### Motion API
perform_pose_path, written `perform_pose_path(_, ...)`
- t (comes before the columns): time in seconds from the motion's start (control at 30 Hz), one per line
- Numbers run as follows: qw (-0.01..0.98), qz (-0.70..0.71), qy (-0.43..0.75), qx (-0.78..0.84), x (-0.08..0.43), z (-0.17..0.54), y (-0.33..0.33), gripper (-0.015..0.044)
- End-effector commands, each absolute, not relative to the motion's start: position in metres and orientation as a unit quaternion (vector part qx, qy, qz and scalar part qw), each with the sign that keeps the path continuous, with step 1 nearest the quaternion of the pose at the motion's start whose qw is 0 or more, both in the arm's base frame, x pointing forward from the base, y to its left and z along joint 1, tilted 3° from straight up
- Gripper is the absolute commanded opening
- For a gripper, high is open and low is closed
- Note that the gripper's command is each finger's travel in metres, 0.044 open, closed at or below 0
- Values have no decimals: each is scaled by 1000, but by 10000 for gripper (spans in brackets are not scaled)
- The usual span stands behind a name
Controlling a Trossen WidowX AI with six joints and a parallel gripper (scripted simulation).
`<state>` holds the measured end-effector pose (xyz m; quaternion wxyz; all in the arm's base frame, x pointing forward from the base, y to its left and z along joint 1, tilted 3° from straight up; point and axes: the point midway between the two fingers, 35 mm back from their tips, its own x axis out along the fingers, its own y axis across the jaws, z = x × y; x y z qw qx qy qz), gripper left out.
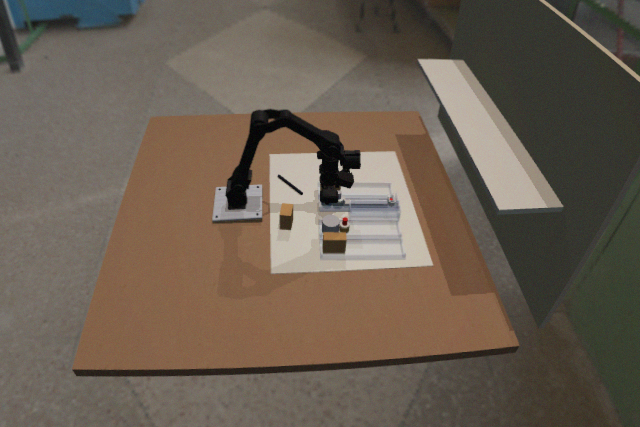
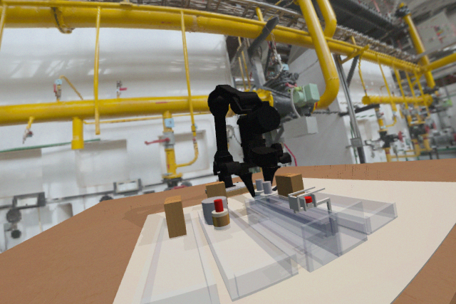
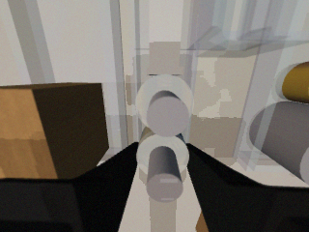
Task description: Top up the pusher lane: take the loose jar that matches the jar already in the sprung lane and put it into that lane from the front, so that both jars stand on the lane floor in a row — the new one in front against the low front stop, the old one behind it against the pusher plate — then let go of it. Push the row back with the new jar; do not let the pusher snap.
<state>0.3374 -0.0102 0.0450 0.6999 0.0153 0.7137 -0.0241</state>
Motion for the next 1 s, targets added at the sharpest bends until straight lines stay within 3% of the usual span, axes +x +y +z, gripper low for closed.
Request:
perform_pose_path(0.0,705,-24,708,12,340,44,-11,0)
perform_pose_path(0.97,705,-24,708,12,336,42,-11,0)
